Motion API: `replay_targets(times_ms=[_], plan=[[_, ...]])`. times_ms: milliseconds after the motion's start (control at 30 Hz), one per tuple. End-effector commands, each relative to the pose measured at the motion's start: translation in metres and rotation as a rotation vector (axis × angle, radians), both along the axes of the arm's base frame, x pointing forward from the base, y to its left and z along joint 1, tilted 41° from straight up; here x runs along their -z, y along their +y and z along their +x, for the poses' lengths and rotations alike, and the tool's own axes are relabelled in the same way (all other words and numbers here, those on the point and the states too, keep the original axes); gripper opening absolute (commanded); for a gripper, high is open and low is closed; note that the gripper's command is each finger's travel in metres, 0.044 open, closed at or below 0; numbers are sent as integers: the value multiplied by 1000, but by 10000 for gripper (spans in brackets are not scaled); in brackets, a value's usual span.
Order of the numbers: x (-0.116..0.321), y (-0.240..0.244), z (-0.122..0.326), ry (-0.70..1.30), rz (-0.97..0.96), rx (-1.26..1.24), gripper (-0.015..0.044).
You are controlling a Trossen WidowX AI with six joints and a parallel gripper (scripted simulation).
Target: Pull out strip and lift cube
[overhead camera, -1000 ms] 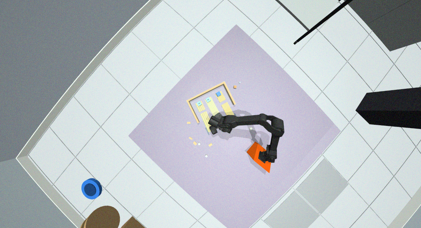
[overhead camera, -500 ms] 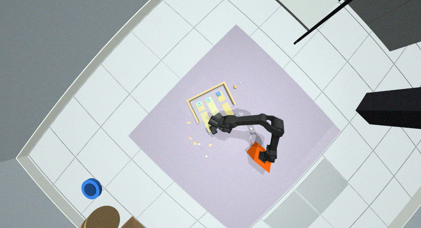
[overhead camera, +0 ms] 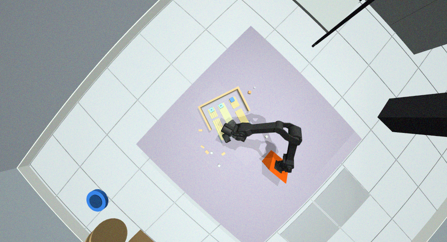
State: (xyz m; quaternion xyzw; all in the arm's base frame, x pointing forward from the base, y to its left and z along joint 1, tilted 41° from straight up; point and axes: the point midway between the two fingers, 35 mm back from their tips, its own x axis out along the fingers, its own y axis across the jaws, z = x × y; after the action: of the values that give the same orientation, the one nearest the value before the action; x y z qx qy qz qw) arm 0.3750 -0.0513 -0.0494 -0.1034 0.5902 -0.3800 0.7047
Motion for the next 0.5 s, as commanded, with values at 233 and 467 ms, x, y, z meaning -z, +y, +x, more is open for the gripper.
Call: replay_targets(times_ms=[233,467], plan=[[10,4,-20,15,0,8,0],[13,7,-29,15,0,8,0]])
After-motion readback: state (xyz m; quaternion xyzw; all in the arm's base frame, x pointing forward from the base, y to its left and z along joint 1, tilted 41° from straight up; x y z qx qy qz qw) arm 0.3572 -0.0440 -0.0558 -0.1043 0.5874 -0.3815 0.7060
